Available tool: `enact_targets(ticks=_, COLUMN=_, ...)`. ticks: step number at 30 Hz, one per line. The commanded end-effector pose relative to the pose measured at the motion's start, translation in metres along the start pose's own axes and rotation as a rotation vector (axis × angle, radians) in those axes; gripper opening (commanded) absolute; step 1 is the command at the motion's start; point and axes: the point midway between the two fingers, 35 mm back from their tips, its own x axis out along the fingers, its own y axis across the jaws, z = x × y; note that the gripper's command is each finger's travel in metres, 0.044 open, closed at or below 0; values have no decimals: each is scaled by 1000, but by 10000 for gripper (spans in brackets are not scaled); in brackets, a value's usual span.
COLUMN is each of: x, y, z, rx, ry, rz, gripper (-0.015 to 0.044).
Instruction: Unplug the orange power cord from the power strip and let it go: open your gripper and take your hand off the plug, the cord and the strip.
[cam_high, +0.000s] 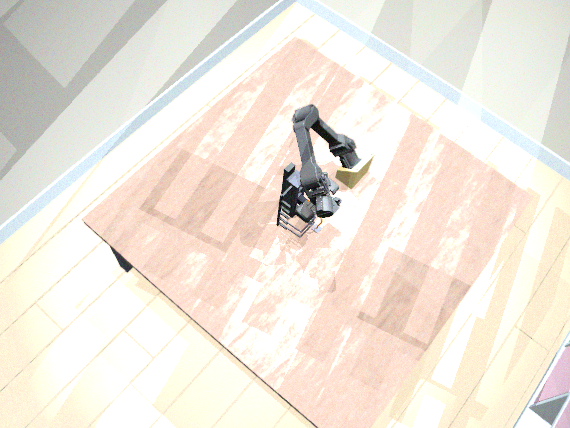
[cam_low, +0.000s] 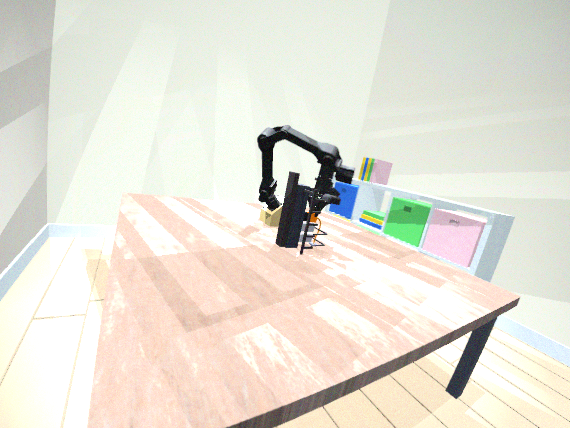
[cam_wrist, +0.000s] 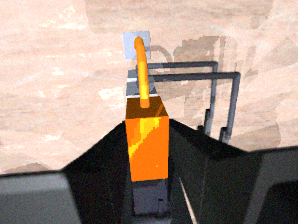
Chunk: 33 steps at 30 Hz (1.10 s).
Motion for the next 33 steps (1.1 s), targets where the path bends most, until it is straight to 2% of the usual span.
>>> enact_targets(ticks=1, x=-14, y=-1, z=41, rx=-3, ry=-91, rz=-18, gripper=0)
enact_targets(ticks=14, x=-19, y=2, z=61, rx=-5, ry=-90, rz=-18, gripper=0)
enact_targets(ticks=15, x=-11, y=0, z=45, rx=21, ry=-87, rz=2, gripper=26)
enact_targets(ticks=20, x=-11, y=0, z=45, rx=21, ry=-87, rz=2, gripper=157)
enact_targets(ticks=33, x=-19, y=0, z=45, rx=-6, ry=-87, rz=-18, gripper=160)
